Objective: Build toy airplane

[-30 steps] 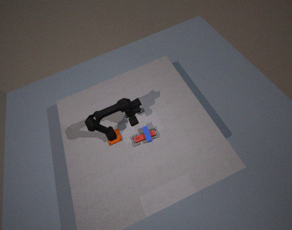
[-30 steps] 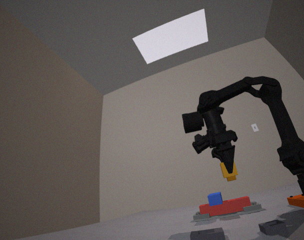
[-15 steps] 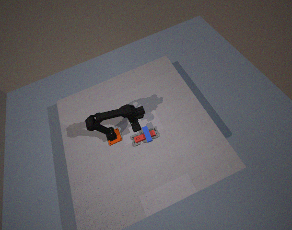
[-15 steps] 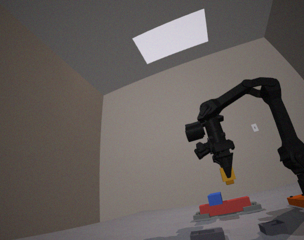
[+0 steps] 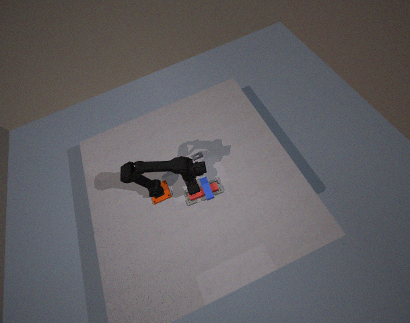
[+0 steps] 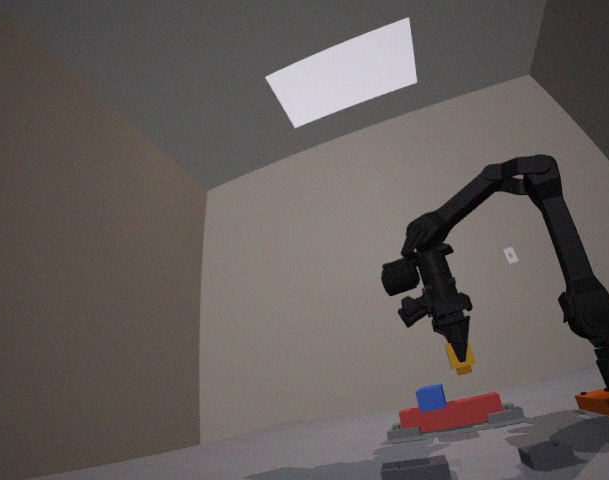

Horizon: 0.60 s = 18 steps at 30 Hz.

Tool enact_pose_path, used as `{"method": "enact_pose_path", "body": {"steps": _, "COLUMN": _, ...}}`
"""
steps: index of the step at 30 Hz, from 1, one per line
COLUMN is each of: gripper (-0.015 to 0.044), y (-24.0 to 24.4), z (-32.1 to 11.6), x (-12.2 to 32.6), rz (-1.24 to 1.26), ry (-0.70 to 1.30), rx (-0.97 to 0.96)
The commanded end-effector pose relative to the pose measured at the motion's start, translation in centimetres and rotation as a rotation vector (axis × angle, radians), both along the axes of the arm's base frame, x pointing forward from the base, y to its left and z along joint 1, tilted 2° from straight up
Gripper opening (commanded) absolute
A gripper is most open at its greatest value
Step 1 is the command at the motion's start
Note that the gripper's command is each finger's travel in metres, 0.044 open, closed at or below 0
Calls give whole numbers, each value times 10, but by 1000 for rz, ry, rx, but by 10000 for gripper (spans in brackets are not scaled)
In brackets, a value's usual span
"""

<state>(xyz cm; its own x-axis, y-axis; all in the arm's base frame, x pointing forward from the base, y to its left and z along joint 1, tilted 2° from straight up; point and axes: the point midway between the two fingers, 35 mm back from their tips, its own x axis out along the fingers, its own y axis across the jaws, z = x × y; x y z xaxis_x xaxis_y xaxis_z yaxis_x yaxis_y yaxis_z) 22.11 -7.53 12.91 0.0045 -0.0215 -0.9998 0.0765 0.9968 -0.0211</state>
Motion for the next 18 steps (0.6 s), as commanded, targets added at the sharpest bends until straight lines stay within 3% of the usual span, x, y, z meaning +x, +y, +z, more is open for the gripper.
{"method": "enact_pose_path", "body": {"steps": 1, "gripper": 0, "y": -12, "z": -3, "x": -5, "rz": -4, "ry": 2, "rx": -4}}
{"method": "enact_pose_path", "body": {"steps": 16, "gripper": 0, "y": -50, "z": -11, "x": -26, "rz": -28, "ry": 6, "rx": -8}}
{"method": "enact_pose_path", "body": {"steps": 18, "gripper": 53, "y": -50, "z": -11, "x": -26, "rz": -28, "ry": 6, "rx": -8}}
